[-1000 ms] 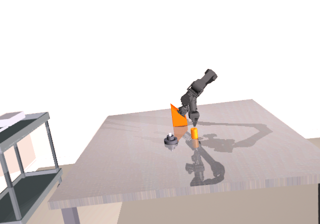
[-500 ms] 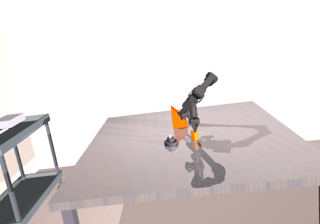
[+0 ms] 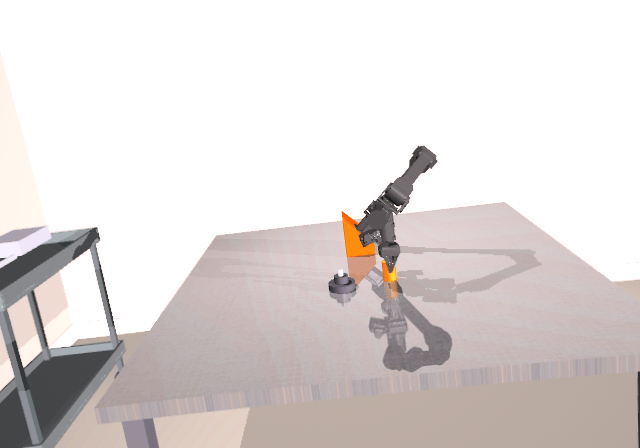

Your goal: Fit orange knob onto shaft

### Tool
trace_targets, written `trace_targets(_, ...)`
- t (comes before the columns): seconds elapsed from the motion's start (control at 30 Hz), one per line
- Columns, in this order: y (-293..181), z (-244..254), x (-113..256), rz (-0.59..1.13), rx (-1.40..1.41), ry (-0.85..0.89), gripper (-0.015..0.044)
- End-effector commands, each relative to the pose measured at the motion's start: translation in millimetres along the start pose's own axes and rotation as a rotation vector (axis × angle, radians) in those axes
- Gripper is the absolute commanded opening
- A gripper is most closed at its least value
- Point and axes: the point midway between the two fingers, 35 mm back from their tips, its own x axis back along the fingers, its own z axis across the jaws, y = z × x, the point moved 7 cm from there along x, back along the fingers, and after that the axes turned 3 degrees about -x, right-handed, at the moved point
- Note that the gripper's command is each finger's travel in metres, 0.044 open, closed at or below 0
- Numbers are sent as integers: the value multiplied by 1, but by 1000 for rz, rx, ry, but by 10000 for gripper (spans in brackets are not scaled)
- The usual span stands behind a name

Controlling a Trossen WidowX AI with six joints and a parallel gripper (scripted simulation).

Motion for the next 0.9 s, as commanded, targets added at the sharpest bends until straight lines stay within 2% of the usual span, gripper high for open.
trace_targets(0.0, 0, -1, -7, 4, -4, -1, 440)
trace_targets(0.6, -1, -3, -33, 8, -4, -1, 440)
trace_targets(0.87, -1, -3, -33, 8, -4, -1, 230)
